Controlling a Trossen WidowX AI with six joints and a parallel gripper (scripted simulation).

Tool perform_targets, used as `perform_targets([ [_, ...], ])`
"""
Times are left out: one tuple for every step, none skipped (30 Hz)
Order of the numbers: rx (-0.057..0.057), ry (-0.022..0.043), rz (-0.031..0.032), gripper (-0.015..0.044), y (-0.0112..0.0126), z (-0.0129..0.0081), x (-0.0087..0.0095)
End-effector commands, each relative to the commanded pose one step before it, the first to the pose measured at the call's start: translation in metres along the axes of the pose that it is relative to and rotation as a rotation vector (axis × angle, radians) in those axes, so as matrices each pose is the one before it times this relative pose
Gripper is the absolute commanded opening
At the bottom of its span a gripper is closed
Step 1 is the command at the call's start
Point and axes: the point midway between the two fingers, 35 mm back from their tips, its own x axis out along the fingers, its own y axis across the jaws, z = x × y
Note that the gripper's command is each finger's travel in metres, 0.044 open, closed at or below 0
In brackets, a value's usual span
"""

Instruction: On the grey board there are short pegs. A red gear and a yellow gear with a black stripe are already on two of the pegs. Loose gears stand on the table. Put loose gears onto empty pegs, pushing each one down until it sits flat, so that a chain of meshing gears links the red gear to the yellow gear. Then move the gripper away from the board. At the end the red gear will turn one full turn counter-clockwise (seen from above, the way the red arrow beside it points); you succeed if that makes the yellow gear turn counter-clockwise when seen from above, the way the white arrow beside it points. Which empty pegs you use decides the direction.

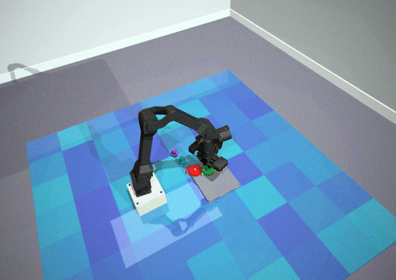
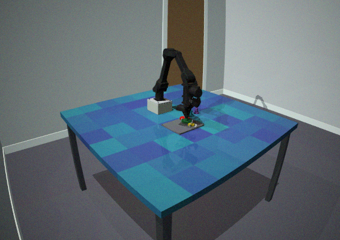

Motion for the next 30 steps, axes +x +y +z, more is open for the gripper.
perform_targets([
  [0.0018,0.00198,-0.00144,0.0,-0.00022,0.00014,0.0011],
  [-0.0086,-0.00001,0.00002,0.0,0.00019,0.00016,0.00025],
  [-0.0109,-0.00001,0.00002,0.0,0.00022,0.0001,0.00025],
  [-0.0083,0.0,0.00001,0.0,0.00016,0.00003,0.00015],
  [-0.0106,0.0,0.00001,0.0,0.00018,-0.00001,0.00016],
  [-0.0141,0.00001,0.00002,0.0,0.00021,-0.00005,0.00018],
  [-0.0171,0.00001,0.00002,0.0,0.00022,-0.0001,0.00017],
  [-0.0186,0.00001,0.00002,0.0,0.00019,-0.00015,0.00013],
  [-0.0192,0.00002,0.00001,0.0,0.00015,-0.00018,0.00011],
  [-0.0196,0.00002,0.00001,0.0,0.0001,-0.00021,0.0001],
  [-0.0198,0.00002,0.0,0.0,0.00004,-0.00021,0.0001],
  [-0.0196,0.00002,0.0,0.0,-0.00001,-0.00021,0.00011],
  [-0.0192,0.00002,0.0,0.0,-0.00007,-0.00019,0.00012],
  [-0.0185,0.00001,-0.00001,0.0,-0.00011,-0.00016,0.00013],
  [-0.0175,0.00001,-0.00001,0.0,-0.00015,-0.00012,0.00013],
  [-0.0163,0.00001,-0.00001,0.0,-0.00017,-0.00008,0.00012],
  [-0.0147,0.0,-0.00001,0.0,-0.00019,-0.00002,0.00011],
  [-0.013,0.0,-0.00001,0.0,-0.00019,0.00003,0.0001],
  [-0.0111,0.0,-0.00001,0.0,-0.00017,0.00008,0.00008],
  [-0.009,-0.00001,-0.00001,0.0,-0.00015,0.00013,0.00006],
  [-0.0102,-0.00002,-0.00001,0.0,-0.00016,0.00024,0.00006],
  [-0.0049,-0.00002,0.0,0.0,-0.00007,0.00023,0.00004],
  [-0.0014,-0.00002,0.0,0.0,0.0,0.00023,0.00008],
  [0.001,-0.00001,0.0,0.0,0.00004,0.00014,0.00011],
  [0.0035,-0.00001,0.00001,0.0,0.00011,0.00019,0.00021],
  [0.0061,-0.00001,0.00001,0.0,0.00016,0.00016,0.00024],
  [0.0087,-0.00001,0.00002,0.0,0.00019,0.00011,0.00026],
  [0.0069,0.0,0.00001,0.0,0.00013,0.00003,0.00017],
  [0.0092,0.0,0.00001,0.0,0.00015,-0.00001,0.00018],
  [0.0125,0.0,0.00001,0.0,0.00017,-0.00005,0.00018],
])
